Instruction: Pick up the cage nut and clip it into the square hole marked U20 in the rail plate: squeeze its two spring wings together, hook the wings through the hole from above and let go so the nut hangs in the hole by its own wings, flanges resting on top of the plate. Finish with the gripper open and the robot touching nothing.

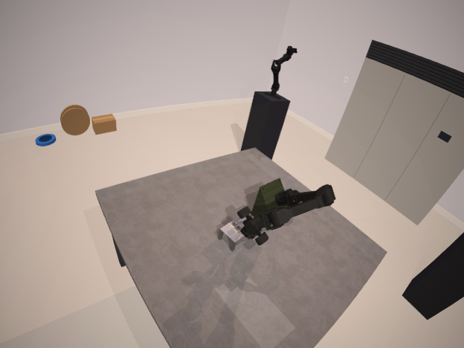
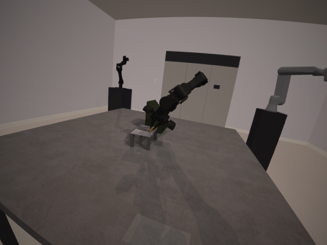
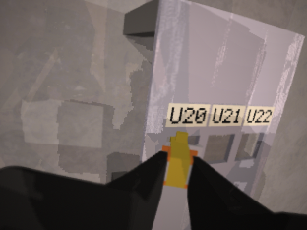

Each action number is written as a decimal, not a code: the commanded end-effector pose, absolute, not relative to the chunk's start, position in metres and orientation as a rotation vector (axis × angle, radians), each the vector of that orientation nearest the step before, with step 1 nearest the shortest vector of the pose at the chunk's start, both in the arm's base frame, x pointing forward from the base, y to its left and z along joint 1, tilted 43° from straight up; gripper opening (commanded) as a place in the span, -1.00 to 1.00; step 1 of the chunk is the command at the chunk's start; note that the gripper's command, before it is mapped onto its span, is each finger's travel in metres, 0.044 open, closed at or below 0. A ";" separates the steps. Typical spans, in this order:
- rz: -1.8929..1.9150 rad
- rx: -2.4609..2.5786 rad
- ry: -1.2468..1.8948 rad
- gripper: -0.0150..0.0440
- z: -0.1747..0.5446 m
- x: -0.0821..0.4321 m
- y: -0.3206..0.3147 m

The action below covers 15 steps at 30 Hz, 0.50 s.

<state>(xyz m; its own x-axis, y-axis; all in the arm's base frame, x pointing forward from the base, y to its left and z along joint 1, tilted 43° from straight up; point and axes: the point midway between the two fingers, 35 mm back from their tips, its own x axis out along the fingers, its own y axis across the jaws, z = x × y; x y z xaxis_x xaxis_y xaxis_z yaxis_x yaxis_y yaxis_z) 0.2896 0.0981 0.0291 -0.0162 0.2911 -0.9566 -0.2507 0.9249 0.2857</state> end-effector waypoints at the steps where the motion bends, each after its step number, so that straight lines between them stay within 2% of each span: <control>1: 0.440 0.045 1.526 -0.37 0.029 0.290 0.098; 15: 0.449 0.053 1.527 -0.37 0.029 0.290 0.097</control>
